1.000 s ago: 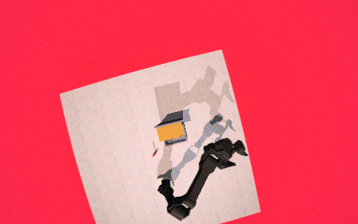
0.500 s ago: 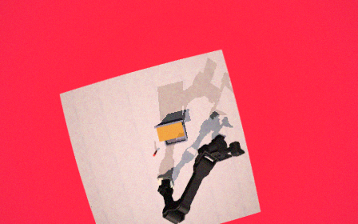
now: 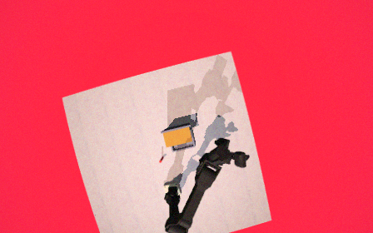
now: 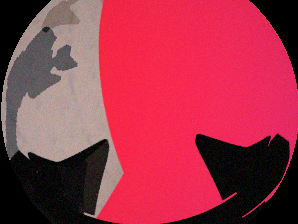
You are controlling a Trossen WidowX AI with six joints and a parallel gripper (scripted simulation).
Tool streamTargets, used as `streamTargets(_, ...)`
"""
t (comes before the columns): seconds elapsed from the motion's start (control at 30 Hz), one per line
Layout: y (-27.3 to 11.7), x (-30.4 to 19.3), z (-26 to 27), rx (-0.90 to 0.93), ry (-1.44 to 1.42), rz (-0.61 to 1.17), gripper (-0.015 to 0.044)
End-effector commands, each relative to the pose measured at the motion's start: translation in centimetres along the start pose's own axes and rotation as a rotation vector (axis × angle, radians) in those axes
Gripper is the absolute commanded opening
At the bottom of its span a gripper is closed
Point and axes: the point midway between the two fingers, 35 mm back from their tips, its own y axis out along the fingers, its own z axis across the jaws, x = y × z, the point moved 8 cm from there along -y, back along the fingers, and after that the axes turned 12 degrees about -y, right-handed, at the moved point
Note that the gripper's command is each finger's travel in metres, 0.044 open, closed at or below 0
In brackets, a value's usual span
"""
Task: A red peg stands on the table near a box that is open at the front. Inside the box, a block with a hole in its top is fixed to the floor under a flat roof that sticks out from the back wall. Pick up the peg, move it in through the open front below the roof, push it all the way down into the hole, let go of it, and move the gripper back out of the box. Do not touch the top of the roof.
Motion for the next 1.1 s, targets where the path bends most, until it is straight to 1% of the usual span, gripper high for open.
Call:
streamTargets(0.0, -1.0, 0.0, -0.1, 0.01, 0.1, -0.052, 0.044)
streamTargets(0.53, -5.3, 0.2, -0.2, 0.122, 0.521, -0.253, 0.044)
streamTargets(1.07, -9.6, -0.1, 0.2, 0.336, 0.922, -0.392, 0.044)
